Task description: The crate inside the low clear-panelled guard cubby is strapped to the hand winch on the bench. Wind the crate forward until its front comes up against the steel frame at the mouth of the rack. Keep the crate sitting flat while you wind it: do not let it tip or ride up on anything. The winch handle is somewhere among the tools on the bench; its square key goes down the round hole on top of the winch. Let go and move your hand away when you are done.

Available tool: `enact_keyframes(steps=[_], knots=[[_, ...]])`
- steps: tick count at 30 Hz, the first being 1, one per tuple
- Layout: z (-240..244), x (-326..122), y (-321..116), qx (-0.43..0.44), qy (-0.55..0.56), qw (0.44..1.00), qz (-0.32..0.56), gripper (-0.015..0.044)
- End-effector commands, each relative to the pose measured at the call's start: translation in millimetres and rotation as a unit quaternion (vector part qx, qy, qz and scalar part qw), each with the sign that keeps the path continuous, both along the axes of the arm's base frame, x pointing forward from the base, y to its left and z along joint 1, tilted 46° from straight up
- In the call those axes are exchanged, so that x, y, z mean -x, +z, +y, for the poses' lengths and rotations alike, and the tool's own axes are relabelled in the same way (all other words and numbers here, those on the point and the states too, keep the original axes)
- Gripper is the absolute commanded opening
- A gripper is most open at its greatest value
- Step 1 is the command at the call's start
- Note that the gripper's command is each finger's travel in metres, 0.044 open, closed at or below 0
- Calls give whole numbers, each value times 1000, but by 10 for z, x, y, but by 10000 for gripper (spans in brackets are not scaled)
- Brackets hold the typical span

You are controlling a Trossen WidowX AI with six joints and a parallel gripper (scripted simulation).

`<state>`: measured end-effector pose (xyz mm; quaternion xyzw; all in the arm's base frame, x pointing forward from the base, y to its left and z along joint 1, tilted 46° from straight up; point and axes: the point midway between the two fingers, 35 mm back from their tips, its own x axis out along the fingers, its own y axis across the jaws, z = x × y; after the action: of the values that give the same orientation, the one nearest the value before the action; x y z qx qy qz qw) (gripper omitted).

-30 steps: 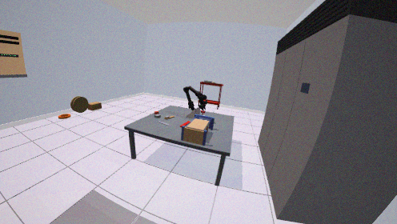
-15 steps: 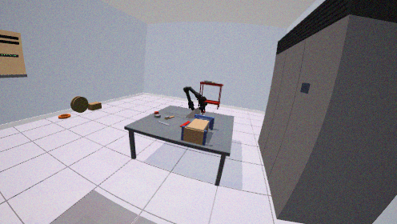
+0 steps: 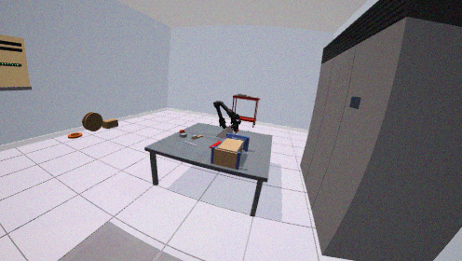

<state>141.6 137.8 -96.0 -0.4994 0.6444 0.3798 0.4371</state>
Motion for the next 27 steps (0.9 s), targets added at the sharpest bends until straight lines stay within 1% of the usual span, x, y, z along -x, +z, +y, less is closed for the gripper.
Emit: enact_keyframes(steps=[1, 12, 15, 27], knots=[[5, -2, 2, 0, 0, 1000, 0, 309], [5, -2, 2, 0, 0, 1000, 0, 20], [5, -2, 2, 0, 0, 1000, 0, 0], [-24, 4, -15, 1, 2, 1000, -1, 0]])
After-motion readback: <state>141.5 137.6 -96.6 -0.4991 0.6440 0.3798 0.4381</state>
